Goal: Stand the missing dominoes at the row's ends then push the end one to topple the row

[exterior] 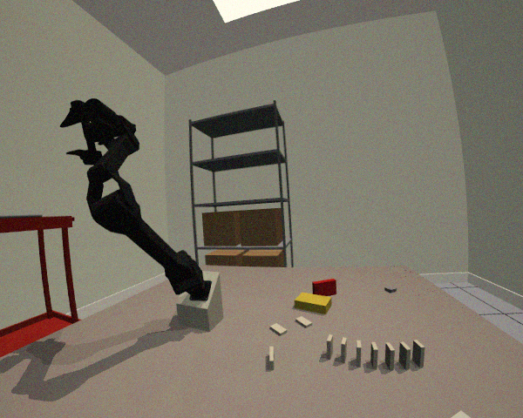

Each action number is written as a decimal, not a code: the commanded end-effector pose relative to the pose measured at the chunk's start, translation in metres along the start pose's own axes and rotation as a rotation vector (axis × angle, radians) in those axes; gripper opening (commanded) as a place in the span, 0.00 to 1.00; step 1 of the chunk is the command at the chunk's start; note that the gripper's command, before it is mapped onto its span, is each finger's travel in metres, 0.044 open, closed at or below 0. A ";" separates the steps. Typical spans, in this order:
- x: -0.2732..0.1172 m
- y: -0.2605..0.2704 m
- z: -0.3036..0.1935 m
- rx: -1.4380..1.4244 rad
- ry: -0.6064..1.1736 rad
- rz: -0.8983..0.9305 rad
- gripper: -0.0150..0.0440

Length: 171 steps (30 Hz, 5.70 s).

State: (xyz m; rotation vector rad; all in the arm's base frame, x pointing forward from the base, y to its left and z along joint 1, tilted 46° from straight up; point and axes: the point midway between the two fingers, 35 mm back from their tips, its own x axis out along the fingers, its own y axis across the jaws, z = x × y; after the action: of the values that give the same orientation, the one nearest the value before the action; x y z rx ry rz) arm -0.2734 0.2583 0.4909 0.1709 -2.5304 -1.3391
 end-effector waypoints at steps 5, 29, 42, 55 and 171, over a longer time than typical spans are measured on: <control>-0.014 0.007 0.014 -0.054 -0.059 0.055 1.00; -0.319 -0.011 0.224 -0.648 -1.304 0.052 1.00; -0.501 -0.139 0.231 -0.554 -1.756 -0.637 1.00; -0.608 -0.316 0.148 -0.221 -1.444 -1.563 1.00; -0.601 -0.448 -0.235 0.646 -0.398 -1.478 0.44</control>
State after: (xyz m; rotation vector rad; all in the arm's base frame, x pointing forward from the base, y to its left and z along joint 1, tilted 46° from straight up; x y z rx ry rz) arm 0.3440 -0.0128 0.1099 2.4381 -2.6934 -1.0326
